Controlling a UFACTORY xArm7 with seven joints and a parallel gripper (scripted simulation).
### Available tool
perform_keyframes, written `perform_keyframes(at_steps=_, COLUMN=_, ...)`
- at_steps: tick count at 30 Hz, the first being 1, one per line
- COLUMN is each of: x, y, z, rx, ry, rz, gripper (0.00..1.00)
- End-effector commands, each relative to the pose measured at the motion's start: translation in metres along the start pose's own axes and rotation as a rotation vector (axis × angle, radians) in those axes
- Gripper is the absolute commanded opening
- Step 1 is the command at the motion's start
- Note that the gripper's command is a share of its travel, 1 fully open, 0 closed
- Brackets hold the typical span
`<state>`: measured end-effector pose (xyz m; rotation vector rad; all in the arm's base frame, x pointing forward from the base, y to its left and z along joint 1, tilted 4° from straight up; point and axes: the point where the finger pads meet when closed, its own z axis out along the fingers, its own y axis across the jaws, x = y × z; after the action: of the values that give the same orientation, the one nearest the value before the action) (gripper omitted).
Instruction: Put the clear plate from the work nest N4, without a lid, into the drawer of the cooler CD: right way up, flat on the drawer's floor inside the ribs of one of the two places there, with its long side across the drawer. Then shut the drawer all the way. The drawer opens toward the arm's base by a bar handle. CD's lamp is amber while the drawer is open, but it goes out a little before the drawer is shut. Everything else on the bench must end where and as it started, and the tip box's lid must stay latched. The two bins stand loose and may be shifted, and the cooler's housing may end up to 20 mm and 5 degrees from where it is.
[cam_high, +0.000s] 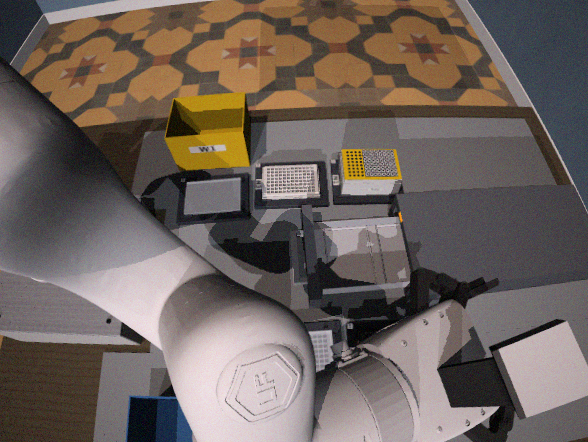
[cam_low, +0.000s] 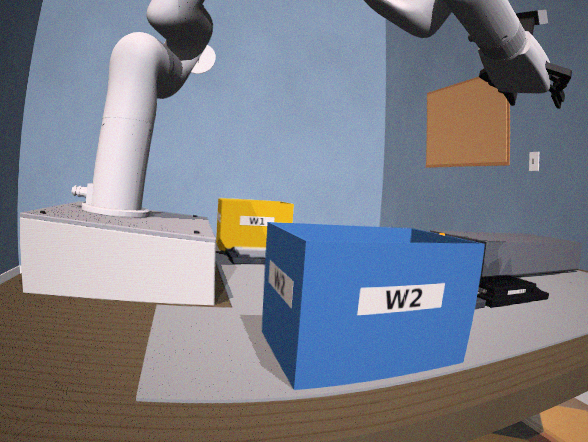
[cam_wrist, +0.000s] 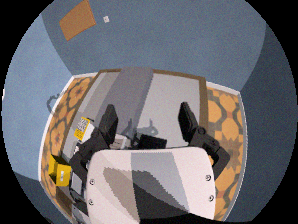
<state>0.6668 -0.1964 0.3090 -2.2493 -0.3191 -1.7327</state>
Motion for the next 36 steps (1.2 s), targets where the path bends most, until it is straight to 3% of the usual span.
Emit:
perform_keyframes(at_steps=1, x=0.003, y=0.000, z=0.000, rx=-0.001, ry=0.004, rz=-0.003, gripper=1.00)
perform_keyframes(at_steps=17, x=0.003, y=0.000, z=0.000, rx=-0.001, ry=0.004, rz=-0.003, gripper=1.00)
perform_keyframes(at_steps=19, x=0.001, y=-0.009, z=0.001, rx=0.039, ry=-0.041, rz=0.026, gripper=1.00)
perform_keyframes(at_steps=23, x=-0.002, y=-0.021, z=0.003, rx=0.044, ry=-0.046, rz=0.029, gripper=1.00)
perform_keyframes(at_steps=25, x=-0.005, y=-0.030, z=0.004, rx=0.079, ry=-0.094, rz=0.059, gripper=1.00)
perform_keyframes(at_steps=29, x=-0.010, y=-0.042, z=0.005, rx=0.085, ry=-0.102, rz=0.064, gripper=1.00)
perform_keyframes(at_steps=32, x=-0.016, y=-0.056, z=0.006, rx=0.121, ry=-0.160, rz=0.096, gripper=1.00)
perform_keyframes(at_steps=36, x=-0.018, y=-0.062, z=0.007, rx=0.121, ry=-0.160, rz=0.096, gripper=1.00)
